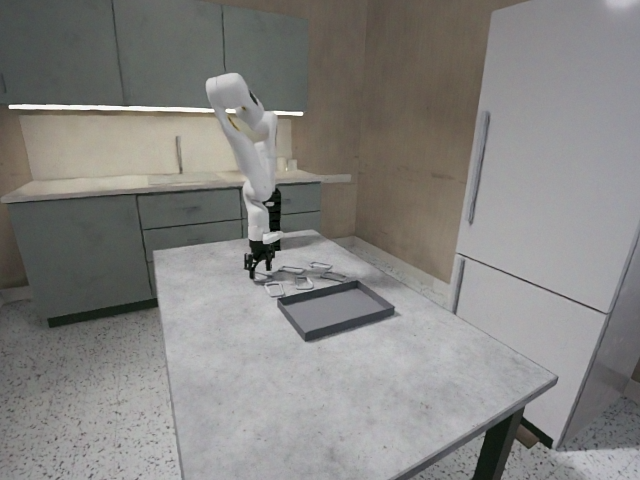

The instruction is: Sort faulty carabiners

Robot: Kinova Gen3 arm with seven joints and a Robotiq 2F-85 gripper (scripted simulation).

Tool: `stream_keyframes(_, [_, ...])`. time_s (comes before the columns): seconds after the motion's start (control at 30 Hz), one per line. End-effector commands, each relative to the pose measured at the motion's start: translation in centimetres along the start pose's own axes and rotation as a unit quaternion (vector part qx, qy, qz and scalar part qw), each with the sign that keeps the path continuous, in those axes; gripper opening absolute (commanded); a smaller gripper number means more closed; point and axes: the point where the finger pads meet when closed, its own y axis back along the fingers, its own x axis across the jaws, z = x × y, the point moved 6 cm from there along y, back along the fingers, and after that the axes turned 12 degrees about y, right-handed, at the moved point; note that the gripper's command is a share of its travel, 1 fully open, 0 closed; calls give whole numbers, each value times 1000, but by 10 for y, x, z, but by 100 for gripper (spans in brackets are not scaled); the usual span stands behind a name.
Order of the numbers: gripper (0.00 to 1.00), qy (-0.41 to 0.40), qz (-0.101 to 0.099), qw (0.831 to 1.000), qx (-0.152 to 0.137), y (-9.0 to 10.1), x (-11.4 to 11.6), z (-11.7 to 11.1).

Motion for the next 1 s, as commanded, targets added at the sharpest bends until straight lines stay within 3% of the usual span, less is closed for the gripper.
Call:
stream_keyframes(0.0, [100,0,1,1000,0,0,1,0])
stream_keyframes(0.53, [100,0,1,1000,0,0,1,0])
stream_keyframes(0.57, [100,2,1,1000,1,70,-3,0])
stream_keyframes(0.7, [100,2,1,1000,1,85,-4,0])
stream_keyframes(0.97, [100,2,1,1000,1,85,-4,0])
